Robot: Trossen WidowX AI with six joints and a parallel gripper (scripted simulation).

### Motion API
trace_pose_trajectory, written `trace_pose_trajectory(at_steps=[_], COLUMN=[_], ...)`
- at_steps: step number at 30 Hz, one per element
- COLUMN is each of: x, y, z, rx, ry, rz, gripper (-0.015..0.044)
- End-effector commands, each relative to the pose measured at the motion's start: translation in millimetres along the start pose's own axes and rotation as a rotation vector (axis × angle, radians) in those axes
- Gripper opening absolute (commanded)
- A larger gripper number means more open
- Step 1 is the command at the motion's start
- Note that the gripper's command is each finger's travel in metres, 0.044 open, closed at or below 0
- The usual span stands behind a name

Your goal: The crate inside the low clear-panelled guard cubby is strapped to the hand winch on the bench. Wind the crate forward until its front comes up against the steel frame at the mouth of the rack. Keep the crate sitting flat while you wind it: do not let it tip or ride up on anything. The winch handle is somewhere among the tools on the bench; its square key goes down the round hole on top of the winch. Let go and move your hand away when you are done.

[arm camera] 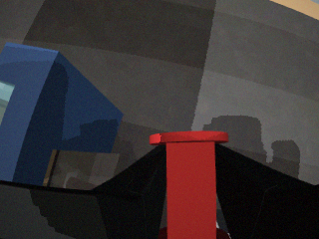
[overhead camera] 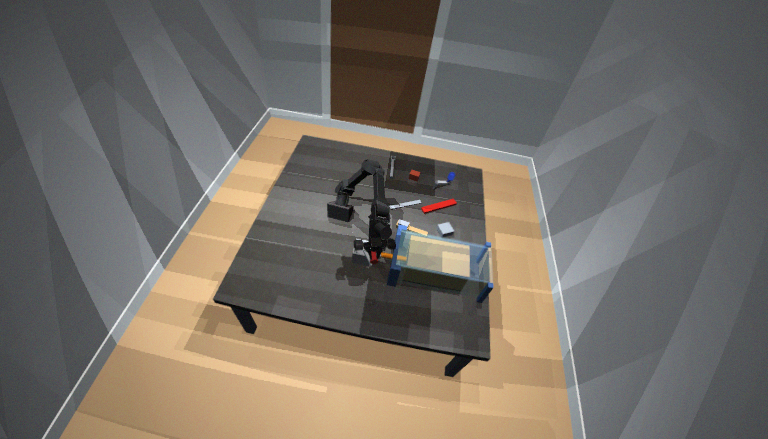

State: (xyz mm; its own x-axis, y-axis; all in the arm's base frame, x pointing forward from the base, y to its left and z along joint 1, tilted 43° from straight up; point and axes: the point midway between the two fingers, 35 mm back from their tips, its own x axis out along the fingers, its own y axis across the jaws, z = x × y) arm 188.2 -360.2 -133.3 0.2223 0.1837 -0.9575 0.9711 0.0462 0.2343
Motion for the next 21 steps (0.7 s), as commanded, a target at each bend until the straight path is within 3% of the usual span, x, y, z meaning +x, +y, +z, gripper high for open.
trace_pose_trajectory(at_steps=[1, 21], x=[4.8, -1.8], y=[25.0, 40.0], z=[-22.1, -34.3], rx=[-0.019, -0.019], ry=[0.060, 0.062], rz=[0.037, 0.038], gripper=[0.0000, 0.0000])
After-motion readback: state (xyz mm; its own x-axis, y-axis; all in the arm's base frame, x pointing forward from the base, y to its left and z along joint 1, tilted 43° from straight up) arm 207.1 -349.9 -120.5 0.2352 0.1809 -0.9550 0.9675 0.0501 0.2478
